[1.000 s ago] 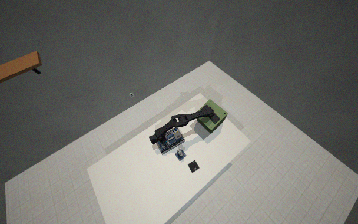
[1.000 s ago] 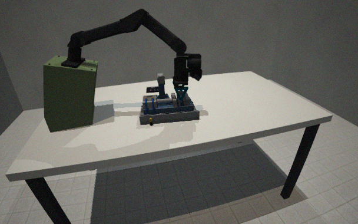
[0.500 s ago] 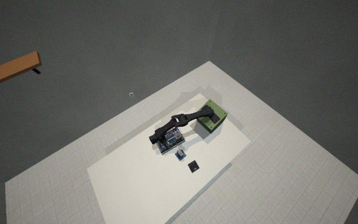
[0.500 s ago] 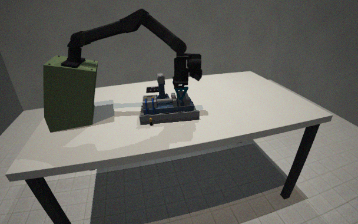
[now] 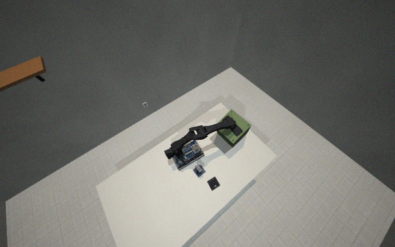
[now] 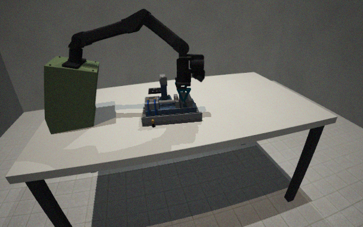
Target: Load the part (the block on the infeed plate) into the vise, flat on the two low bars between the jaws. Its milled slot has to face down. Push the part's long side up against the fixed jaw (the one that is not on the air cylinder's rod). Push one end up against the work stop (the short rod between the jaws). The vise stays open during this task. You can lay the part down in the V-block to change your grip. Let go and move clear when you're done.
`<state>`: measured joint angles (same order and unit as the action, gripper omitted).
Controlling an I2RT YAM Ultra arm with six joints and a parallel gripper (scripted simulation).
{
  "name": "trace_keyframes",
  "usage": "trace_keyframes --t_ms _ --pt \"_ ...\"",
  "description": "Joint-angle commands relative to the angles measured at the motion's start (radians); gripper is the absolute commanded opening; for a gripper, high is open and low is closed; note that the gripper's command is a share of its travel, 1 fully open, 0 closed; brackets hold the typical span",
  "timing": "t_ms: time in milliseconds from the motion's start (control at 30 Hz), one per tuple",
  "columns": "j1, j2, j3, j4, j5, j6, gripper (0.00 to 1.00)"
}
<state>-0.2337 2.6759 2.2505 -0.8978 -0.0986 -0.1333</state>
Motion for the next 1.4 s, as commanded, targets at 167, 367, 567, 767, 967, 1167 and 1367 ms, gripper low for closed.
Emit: trace_keyframes --t_ms 167,367,567,767,967,1167,1367 --pt "0.001 -0.034 0.04 0.021 0.002 0.005 0.0" --pt "0.002 -0.026 0.042 0.019 0.002 0.005 0.0" --pt "0.002 -0.026 0.042 0.019 0.002 0.005 0.0" --pt "0.002 -0.026 0.042 0.019 0.002 0.005 0.0" --pt "0.002 -0.026 0.042 0.019 0.002 0.005 0.0" --pt "0.002 -0.026 0.042 0.019 0.002 0.005 0.0" --pt "0.002 -0.026 0.042 0.019 0.002 0.005 0.0"
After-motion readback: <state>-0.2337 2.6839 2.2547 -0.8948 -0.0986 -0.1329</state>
